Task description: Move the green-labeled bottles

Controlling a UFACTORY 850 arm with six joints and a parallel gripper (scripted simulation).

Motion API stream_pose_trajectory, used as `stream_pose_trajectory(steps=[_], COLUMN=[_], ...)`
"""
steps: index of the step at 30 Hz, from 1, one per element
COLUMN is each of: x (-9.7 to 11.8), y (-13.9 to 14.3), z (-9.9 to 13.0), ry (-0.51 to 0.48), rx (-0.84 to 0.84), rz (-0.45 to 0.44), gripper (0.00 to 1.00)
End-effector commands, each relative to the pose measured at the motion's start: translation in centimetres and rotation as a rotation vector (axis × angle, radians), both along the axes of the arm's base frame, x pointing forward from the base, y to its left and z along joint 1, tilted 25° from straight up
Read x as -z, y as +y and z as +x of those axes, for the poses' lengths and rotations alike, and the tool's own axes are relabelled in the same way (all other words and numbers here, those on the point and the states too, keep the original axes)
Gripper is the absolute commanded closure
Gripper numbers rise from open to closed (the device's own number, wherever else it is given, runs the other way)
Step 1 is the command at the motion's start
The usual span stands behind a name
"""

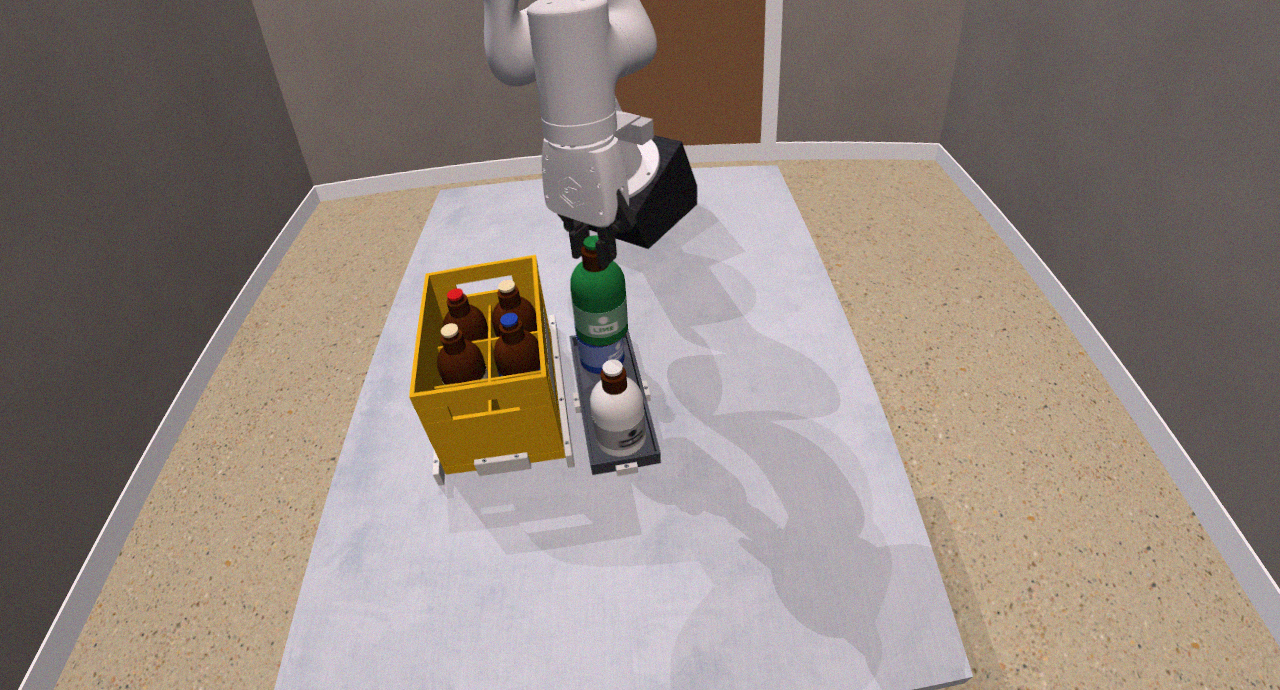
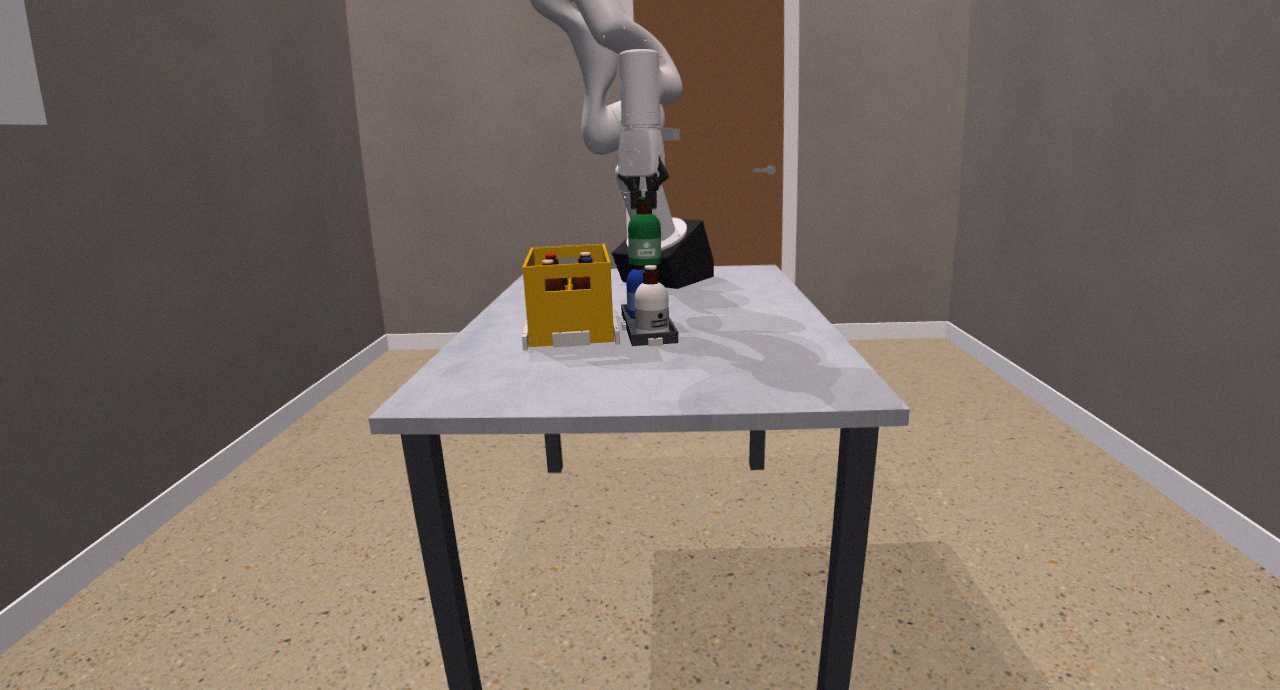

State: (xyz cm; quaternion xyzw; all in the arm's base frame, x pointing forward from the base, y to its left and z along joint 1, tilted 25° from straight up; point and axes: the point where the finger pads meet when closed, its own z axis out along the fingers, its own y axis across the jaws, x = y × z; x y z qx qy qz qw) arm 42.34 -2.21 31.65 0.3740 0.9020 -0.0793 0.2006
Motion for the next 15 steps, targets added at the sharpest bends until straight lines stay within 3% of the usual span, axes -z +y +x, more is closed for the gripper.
stream_pose_trajectory(steps=[1, 15], x=[-0.4, -1.8], y=[0.1, 0.6], z=[-0.1, -0.5], ry=[-0.001, -0.001], rx=[0.000, 0.000], rz=[0.000, 0.000], gripper=[1.00, 1.00])
